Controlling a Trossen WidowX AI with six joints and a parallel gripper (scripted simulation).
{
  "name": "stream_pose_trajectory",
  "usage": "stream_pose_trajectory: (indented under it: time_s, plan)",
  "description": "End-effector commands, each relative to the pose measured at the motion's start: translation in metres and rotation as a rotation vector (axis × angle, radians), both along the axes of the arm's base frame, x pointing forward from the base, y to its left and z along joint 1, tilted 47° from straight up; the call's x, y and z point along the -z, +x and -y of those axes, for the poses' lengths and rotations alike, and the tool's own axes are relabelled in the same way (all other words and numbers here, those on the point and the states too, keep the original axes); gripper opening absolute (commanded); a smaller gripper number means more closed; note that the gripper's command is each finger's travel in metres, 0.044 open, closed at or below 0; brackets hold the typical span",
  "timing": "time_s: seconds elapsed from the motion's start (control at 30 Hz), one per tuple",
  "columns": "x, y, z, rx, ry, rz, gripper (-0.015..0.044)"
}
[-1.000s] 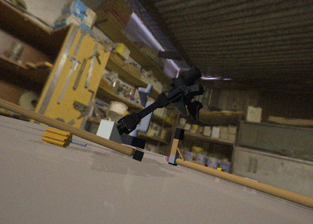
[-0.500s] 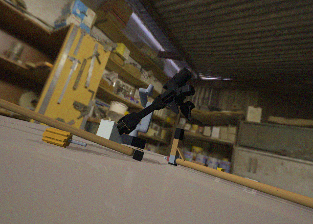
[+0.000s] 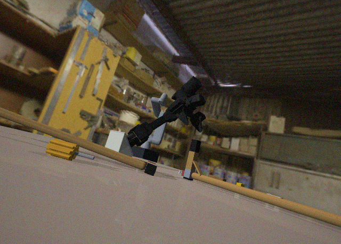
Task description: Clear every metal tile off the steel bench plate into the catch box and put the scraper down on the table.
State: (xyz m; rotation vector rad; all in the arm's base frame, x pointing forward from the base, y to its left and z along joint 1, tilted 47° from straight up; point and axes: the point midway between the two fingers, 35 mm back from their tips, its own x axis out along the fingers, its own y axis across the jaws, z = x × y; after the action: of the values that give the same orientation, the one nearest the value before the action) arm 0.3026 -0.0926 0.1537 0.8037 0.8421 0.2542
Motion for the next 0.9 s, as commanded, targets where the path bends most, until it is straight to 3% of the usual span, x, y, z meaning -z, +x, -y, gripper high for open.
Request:
stream_pose_trajectory:
  time_s: [0.0, 0.87]
  plan:
    - [0.008, -0.003, -0.008, 0.000, 0.005, -0.002, 0.0440]
    - [0.038, 0.011, -0.037, -0.002, 0.003, -0.004, 0.0440]
